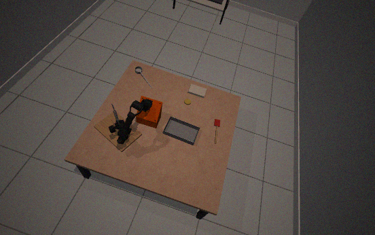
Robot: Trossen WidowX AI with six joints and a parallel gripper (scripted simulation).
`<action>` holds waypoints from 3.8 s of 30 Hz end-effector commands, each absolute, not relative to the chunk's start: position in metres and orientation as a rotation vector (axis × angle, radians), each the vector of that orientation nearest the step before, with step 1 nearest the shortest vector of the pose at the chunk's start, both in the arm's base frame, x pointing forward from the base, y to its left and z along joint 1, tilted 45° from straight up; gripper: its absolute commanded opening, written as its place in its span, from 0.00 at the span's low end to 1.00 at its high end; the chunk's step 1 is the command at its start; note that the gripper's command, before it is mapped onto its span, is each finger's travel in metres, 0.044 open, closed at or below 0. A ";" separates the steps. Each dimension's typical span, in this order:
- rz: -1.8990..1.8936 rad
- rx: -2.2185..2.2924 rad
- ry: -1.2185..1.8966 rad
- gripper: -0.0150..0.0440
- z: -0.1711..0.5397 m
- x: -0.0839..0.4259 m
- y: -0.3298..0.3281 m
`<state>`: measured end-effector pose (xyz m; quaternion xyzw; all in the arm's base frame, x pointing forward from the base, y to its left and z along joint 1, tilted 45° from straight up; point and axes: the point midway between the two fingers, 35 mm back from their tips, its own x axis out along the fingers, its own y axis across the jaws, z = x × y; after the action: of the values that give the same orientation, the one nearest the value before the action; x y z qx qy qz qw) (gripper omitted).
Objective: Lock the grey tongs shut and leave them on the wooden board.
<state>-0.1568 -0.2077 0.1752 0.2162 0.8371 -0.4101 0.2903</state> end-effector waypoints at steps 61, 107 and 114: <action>-1.001 -0.057 1.191 0.00 0.139 -0.181 -0.214; -1.011 -0.126 1.174 0.00 0.108 -0.186 -0.250; -1.012 -0.126 1.173 0.00 0.100 -0.185 -0.258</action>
<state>-0.1860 -0.2563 0.1064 -0.0619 0.5288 -0.4559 0.7132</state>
